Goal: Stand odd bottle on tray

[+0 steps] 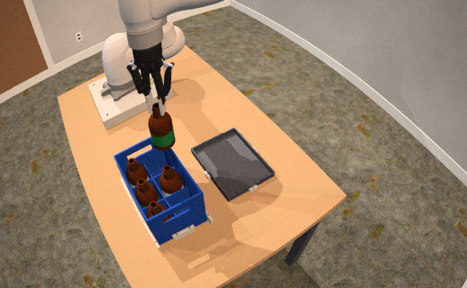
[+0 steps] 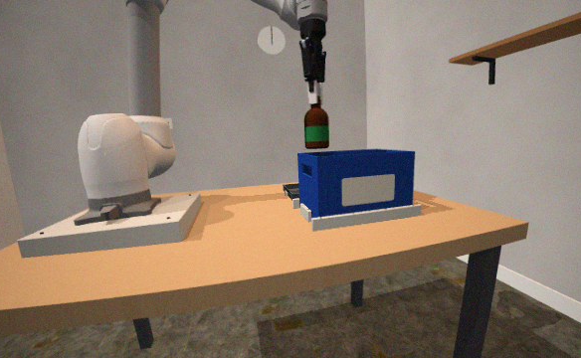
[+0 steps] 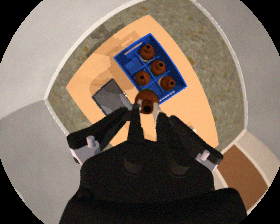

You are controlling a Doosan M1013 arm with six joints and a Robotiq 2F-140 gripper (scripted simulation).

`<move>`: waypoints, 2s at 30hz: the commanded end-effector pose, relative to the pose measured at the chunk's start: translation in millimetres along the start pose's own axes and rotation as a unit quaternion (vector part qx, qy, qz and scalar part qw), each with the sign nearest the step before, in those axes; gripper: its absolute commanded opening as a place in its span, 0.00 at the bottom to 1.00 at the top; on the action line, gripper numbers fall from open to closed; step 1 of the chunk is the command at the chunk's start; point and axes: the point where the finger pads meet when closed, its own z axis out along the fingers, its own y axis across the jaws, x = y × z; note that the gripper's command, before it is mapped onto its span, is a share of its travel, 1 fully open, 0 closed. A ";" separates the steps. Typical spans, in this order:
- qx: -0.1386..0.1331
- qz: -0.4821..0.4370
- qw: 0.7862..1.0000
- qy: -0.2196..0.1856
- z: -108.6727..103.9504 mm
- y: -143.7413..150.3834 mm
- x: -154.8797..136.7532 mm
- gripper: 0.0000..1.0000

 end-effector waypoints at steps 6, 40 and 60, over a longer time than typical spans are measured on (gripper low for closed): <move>0.000 0.000 1.000 0.000 -0.1 -8.5 -4.4 0.00; 0.000 0.000 1.000 0.000 -0.1 -66.6 -34.3 0.00; 0.000 0.000 1.000 0.000 -0.1 -106.0 -54.5 0.00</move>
